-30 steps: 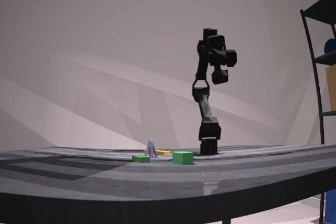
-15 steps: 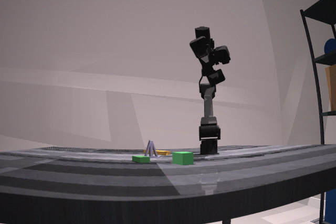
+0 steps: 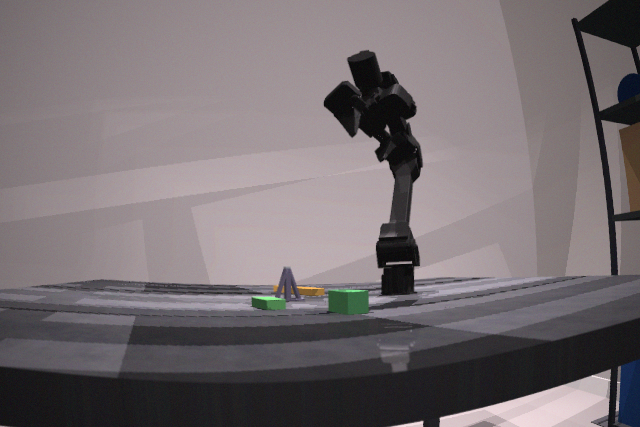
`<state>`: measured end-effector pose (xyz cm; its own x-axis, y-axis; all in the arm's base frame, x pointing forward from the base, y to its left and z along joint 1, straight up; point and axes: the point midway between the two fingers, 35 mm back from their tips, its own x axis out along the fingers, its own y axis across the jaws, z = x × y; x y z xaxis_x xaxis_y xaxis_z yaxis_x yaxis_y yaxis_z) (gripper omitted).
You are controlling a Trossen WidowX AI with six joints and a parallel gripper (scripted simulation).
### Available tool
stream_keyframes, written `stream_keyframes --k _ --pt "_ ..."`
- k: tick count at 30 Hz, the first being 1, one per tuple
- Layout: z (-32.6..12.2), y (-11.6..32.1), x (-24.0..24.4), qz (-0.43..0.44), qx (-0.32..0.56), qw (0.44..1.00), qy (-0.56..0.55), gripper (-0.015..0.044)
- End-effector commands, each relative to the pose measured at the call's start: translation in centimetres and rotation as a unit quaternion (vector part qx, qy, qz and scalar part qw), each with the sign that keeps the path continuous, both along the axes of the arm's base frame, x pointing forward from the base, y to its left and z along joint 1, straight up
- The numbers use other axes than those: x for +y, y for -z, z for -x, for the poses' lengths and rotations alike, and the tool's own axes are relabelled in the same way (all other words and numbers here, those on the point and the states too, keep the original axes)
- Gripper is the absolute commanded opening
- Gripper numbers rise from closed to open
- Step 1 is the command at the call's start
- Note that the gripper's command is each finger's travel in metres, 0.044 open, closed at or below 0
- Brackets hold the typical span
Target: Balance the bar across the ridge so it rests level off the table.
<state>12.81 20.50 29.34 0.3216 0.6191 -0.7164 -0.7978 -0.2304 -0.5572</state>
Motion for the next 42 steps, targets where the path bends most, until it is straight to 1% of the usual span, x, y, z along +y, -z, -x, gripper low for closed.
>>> stream_keyframes --k 1,6,12,21,31,42 --pt "-1.4 0.5 -0.5 0.002 0.02 0.999 0.048 0.0315" --pt "-3.2 1.1 -1.3 0.004 0.046 0.993 0.109 0.0315" --pt "-4.4 2.0 -1.9 -0.005 0.07 0.988 0.135 0.0315" --pt "-7.3 3.1 -3.9 -0.008 0.113 0.964 0.241 0.0315" --pt "-10.3 4.5 -6.9 -0.017 0.159 0.918 0.363 0.0315" --pt "-13.1 6.0 -10.9 -0.033 0.206 0.846 0.491 0.0315"
